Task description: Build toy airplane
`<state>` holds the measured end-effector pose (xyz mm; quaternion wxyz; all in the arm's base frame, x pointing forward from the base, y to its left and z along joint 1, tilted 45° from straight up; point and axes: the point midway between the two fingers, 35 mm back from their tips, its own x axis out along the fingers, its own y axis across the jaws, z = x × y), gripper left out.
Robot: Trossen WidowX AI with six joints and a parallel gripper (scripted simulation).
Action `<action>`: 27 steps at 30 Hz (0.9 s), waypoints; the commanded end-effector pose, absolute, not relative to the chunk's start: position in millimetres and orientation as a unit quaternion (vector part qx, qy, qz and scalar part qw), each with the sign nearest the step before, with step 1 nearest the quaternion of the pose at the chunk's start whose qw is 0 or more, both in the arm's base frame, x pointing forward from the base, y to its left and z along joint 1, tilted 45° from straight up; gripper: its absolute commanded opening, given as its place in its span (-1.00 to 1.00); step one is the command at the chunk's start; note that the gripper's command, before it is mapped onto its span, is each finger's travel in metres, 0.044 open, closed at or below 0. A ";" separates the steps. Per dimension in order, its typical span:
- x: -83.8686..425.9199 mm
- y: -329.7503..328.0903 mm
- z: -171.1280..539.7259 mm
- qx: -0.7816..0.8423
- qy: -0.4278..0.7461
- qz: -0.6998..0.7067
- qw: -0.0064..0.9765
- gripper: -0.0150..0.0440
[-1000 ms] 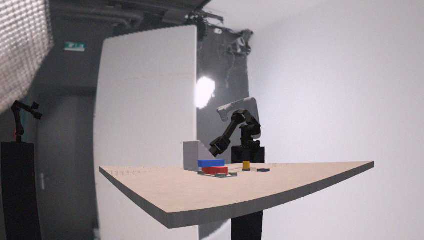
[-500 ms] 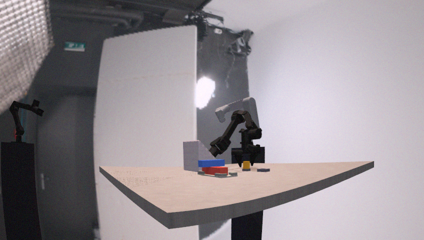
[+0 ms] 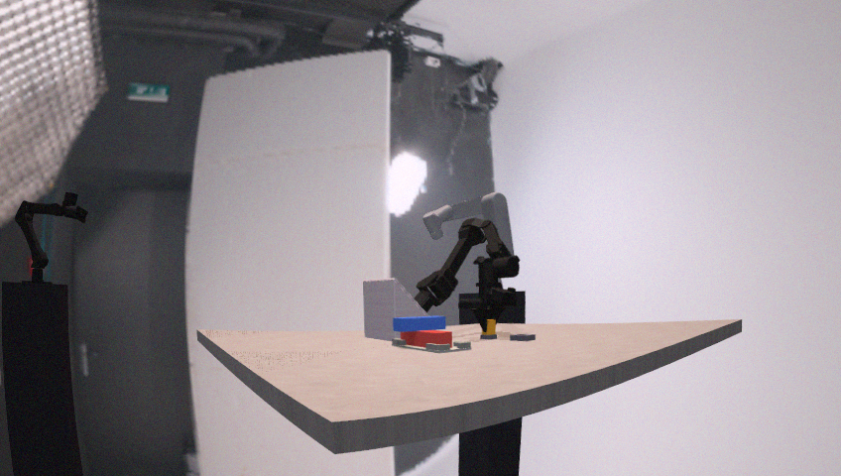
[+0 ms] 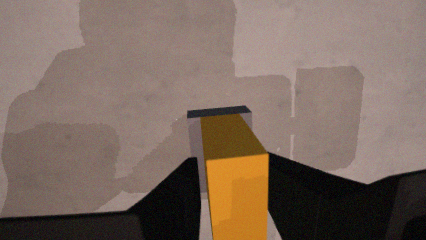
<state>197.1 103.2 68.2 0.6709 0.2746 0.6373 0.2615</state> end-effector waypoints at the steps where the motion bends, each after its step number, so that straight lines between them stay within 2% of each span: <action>1: 197.3 103.7 68.4 0.278 0.637 0.261 0.670 -0.36; 7: 197.3 103.7 68.4 0.278 0.637 0.261 0.670 -0.49; 27: 202.5 72.3 94.9 0.300 0.649 0.224 0.662 -0.49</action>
